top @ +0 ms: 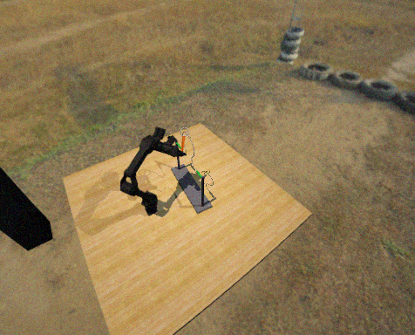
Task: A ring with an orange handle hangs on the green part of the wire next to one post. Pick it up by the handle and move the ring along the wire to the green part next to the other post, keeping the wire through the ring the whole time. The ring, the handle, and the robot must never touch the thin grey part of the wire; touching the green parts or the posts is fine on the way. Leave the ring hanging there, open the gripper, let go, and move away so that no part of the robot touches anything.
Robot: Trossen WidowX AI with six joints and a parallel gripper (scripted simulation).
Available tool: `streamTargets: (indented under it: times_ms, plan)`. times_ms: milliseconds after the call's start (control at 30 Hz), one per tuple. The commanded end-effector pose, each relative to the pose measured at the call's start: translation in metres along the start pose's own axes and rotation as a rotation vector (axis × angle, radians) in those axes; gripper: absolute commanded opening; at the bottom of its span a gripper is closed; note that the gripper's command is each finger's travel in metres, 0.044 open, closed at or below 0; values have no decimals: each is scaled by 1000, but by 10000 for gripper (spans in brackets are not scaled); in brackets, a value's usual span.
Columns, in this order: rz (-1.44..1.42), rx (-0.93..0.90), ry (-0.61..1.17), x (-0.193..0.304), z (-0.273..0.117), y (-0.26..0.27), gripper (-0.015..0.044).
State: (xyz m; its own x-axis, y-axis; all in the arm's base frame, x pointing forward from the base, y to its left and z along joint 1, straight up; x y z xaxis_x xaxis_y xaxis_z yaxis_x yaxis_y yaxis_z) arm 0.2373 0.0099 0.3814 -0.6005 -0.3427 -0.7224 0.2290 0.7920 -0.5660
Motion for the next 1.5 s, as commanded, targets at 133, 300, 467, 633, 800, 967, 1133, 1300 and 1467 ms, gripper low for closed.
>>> streamTargets:
  times_ms: [133,300,467,633,800,967,1133,1300,1467]
  plan:
    - [-76,56,-16,0,0,-3,-150]
    - [-128,91,-25,0,0,-4,-150]
    - [-180,127,-34,0,0,-6,-150]
    - [-233,162,-43,-1,0,-7,-150]
    - [-281,195,-51,-1,1,-9,-150]
    - [-331,228,-59,-1,0,-10,-150]
    - [-384,264,-68,-2,0,-12,-150]
    - [-437,300,-76,-2,0,-13,-150]
    - [-490,336,-85,-3,0,-15,-150]
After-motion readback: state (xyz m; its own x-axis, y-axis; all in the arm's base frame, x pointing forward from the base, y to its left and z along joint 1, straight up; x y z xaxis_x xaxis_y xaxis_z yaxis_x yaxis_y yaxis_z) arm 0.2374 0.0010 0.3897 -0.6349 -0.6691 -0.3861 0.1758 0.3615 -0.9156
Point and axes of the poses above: the point midway between the two fingers, 35 mm back from their tips, its own z axis out along the fingers, its own y axis across the jaws, x = y × z, the point moved 2 cm from there along -z, back along the fingers, and after that the axes turned 2 degrees about z, right-handed, at the moved point
